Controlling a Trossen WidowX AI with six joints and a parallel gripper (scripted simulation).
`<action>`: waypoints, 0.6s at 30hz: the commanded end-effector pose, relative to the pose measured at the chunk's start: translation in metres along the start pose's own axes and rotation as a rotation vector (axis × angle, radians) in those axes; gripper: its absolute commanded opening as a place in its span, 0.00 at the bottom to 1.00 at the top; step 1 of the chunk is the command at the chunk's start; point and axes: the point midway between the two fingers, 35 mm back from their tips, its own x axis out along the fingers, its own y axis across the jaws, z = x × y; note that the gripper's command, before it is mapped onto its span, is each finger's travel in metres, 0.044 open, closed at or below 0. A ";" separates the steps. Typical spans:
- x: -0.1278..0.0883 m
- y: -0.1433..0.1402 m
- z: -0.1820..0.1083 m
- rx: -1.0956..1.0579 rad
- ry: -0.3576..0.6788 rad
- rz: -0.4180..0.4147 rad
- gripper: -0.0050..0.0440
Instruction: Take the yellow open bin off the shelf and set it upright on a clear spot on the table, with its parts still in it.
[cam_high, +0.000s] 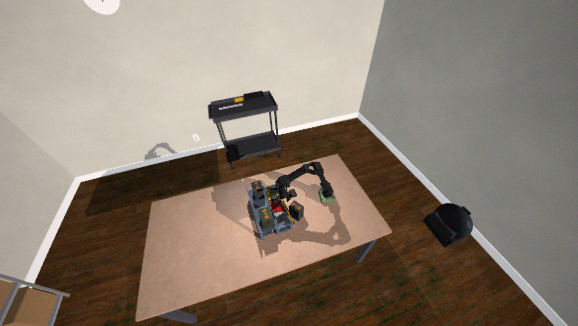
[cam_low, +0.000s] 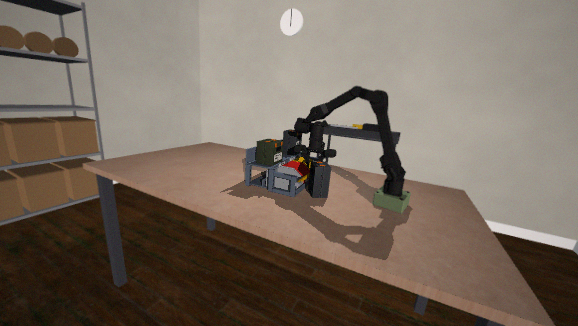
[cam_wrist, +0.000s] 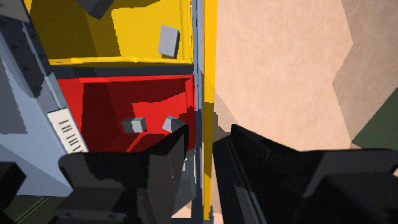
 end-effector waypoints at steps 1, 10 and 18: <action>-0.009 0.003 0.001 0.003 -0.006 0.026 0.53; -0.011 0.003 0.001 0.003 -0.006 0.026 0.53; -0.011 0.003 0.001 0.003 -0.006 0.026 0.53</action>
